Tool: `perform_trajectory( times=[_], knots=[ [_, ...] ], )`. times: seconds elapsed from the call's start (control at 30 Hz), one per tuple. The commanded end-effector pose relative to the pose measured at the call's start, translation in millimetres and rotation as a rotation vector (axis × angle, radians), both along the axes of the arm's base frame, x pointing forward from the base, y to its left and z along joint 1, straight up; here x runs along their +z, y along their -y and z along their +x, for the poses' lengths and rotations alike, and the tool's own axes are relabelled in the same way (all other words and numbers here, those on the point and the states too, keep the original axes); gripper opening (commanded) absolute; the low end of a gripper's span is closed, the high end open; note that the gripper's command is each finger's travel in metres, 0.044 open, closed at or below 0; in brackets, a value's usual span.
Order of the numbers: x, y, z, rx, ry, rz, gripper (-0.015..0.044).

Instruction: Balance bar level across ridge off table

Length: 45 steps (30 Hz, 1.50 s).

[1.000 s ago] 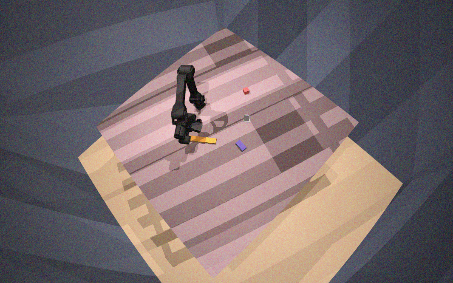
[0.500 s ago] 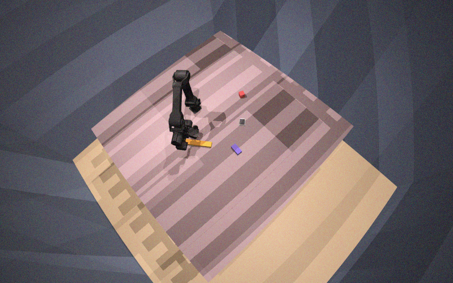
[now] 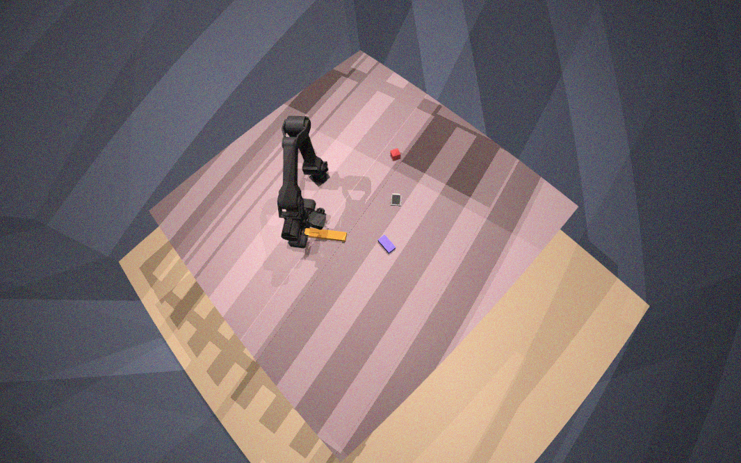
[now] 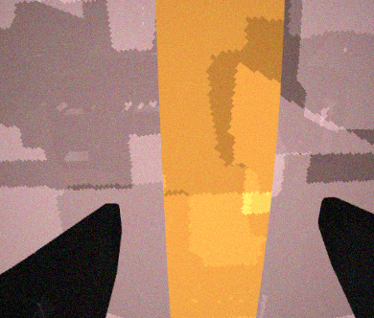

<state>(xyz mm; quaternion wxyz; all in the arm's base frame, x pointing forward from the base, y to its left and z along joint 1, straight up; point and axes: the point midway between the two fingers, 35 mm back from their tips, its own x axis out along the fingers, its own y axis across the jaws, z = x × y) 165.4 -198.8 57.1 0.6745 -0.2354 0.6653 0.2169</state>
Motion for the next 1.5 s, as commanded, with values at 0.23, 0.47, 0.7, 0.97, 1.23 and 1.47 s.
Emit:
perform_trajectory(
  times=[0.23,0.47,0.7,0.97,1.23,1.47],
  knots=[
    [-11.1,-0.5,-1.1,0.003,-0.006,0.002,0.0315],
    [-11.1,-0.5,-1.1,0.003,-0.006,0.002,0.0315],
    [-10.7,-1.0,-0.8,0.000,-0.004,0.005,0.0210],
    [-10.7,-1.0,-0.8,0.000,-0.004,0.005,0.0098],
    [0.4,0.5,0.4,0.001,-0.004,0.004,0.0000],
    [18.0,2.1,1.6,0.001,-0.004,0.004,0.0000]
  ],
)
